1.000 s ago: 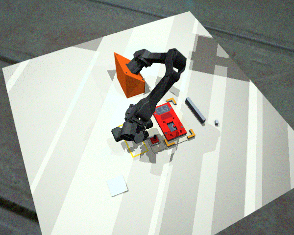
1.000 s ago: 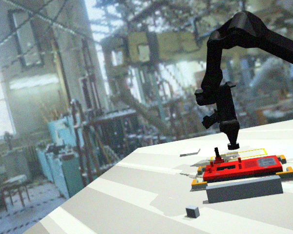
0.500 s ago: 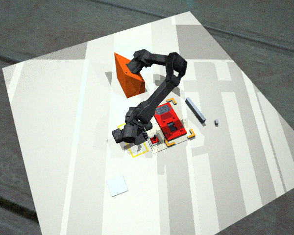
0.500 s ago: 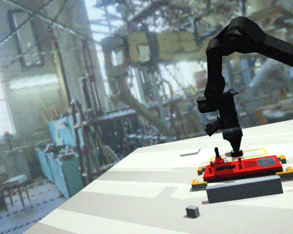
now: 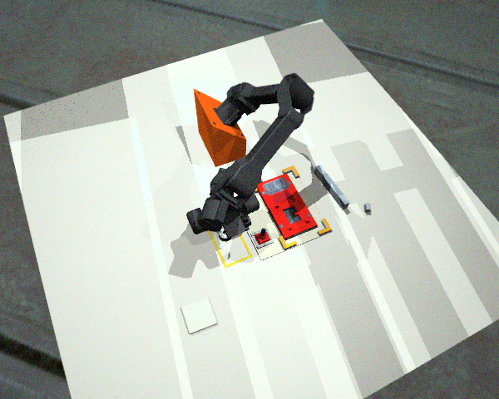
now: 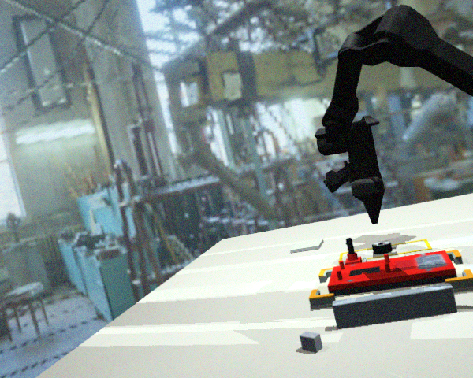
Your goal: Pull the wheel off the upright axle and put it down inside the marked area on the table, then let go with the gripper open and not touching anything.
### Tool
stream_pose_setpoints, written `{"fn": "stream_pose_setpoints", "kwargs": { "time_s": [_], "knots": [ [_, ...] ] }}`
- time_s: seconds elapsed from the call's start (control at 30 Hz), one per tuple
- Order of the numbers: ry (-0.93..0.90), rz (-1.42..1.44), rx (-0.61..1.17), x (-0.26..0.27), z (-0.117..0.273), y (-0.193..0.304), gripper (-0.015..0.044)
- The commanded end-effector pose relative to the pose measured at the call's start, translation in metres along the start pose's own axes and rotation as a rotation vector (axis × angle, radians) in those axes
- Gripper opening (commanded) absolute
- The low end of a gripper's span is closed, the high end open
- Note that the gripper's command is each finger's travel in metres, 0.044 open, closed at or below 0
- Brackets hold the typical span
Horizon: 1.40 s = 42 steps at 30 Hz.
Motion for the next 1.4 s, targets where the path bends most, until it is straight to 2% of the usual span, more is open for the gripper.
{"fn": "stream_pose_setpoints", "kwargs": {
  "time_s": [0.0,0.1,0.27,1.37],
  "knots": [
    [-0.003,-0.001,0.013,0.007,0.007,0.014,0.0379],
    [-0.001,0.002,0.018,0.024,0.03,0.043,0.044],
    [-0.005,0.007,0.025,0.046,0.049,0.077,0.044],
    [-0.005,0.007,0.025,0.046,0.049,0.077,0.044]
  ]
}}
Point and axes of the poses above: the point midway between the two fingers, 35 mm back from their tips, its own z axis back along the fingers, its own x axis across the jaws, y = z × x, the point moved 1 cm from there along z, back along the fingers, and after that the axes turned 8 degrees about z, right-handed, at the moved point
